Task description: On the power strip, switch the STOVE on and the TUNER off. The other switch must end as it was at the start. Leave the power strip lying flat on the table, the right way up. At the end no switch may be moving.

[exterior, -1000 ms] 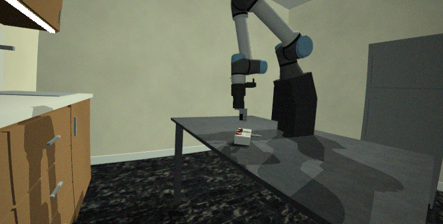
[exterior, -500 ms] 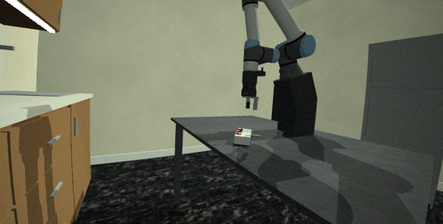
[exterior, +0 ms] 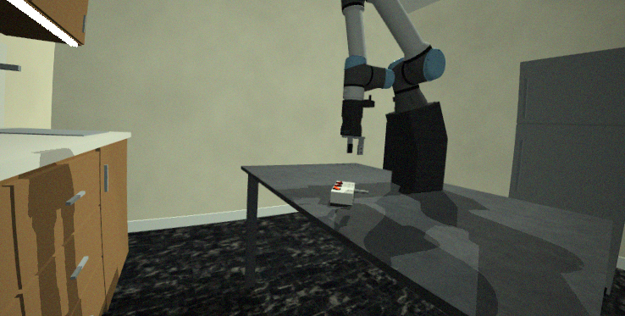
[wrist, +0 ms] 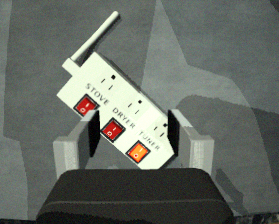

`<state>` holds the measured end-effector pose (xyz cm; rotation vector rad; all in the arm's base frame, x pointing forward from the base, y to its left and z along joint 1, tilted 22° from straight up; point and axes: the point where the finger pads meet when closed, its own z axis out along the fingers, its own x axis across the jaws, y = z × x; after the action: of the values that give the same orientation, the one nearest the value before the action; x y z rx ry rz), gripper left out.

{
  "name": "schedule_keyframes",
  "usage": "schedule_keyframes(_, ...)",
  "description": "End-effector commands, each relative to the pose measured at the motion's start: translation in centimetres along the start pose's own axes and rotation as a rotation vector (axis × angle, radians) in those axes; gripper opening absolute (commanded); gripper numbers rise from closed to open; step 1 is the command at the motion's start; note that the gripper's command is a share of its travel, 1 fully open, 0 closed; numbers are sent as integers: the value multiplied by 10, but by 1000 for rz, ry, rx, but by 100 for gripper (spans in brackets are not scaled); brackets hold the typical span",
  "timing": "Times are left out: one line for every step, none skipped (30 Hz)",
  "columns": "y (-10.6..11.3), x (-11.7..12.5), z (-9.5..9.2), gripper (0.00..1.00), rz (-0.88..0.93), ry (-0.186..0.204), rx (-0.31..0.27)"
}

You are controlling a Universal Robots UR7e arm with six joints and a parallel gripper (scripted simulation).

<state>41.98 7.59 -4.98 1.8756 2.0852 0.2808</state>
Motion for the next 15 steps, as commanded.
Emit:
schedule_keyframes(0, 0, 0, 100, 11, 0, -1)
schedule_keyframes(0, 0, 0, 100, 17, 0, -1)
schedule_keyframes(0, 0, 1, 100, 25, 0, -1)
schedule_keyframes(0, 0, 1, 100, 33, 0, -1)
schedule_keyframes(0, 0, 1, 100, 44, 0, -1)
schedule_keyframes(0, -1, 2, 100, 56, 0, -1)
schedule_keyframes(0, -1, 2, 100, 69, 0, -1)
schedule_keyframes(0, -1, 3, 100, 84, 0, -1)
schedule_keyframes(0, -1, 3, 100, 101, 0, -1)
schedule_keyframes(-1, -1, 4, 100, 119, 0, -1)
schedule_keyframes(-1, -1, 4, 100, 139, 0, -1)
schedule_keyframes(-1, -1, 5, 100, 161, 0, -1)
schedule_keyframes(-1, -2, 6, 100, 185, 0, 0)
schedule_keyframes(-1, -2, 6, 100, 185, 0, 0)
schedule_keyframes(-1, -2, 6, 100, 185, 0, 0)
